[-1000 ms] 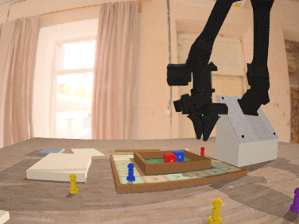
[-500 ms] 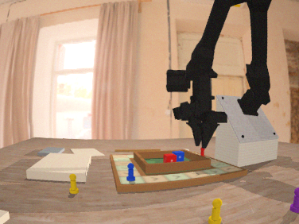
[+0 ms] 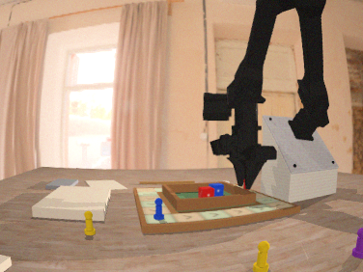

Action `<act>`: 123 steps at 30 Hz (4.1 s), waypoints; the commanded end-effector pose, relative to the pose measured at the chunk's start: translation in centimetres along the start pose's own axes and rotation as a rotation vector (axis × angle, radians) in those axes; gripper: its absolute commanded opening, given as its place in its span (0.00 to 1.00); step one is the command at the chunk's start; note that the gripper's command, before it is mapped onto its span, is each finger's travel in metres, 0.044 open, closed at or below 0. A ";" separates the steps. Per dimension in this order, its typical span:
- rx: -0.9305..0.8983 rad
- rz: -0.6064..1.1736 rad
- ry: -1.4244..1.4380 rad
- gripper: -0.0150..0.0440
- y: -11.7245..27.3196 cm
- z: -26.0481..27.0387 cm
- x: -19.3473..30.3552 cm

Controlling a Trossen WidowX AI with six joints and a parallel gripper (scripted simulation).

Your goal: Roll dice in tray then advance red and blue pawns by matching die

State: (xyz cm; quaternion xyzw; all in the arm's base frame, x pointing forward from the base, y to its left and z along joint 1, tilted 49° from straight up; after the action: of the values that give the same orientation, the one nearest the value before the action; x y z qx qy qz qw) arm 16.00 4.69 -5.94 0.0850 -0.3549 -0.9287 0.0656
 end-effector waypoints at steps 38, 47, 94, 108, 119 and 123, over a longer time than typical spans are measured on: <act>0.000 0.010 -0.013 0.25 12.1 -0.4 -0.1; -0.002 0.009 -0.012 0.25 11.7 -1.5 0.0; -0.002 0.008 -0.010 0.25 0.9 -8.7 1.7; 0.009 0.000 0.002 0.43 0.1 -8.8 1.4; 0.009 0.000 0.002 0.92 0.1 -8.8 1.4; 0.004 0.006 -0.008 1.00 3.7 -8.8 1.5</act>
State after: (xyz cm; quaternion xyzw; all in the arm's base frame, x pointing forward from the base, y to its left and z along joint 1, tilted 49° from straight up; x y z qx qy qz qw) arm 16.16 -1.92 -11.76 0.0761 -0.3529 -0.9298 0.0718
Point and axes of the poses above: the point midway between the two fingers, 35 mm back from their tips, its own y axis back along the fingers, its own z axis across the jaws, x = y × z, the point moved 4 cm from there along y, back along the fingers, and after that the axes turned 11 degrees about y, right-handed, at the moved point
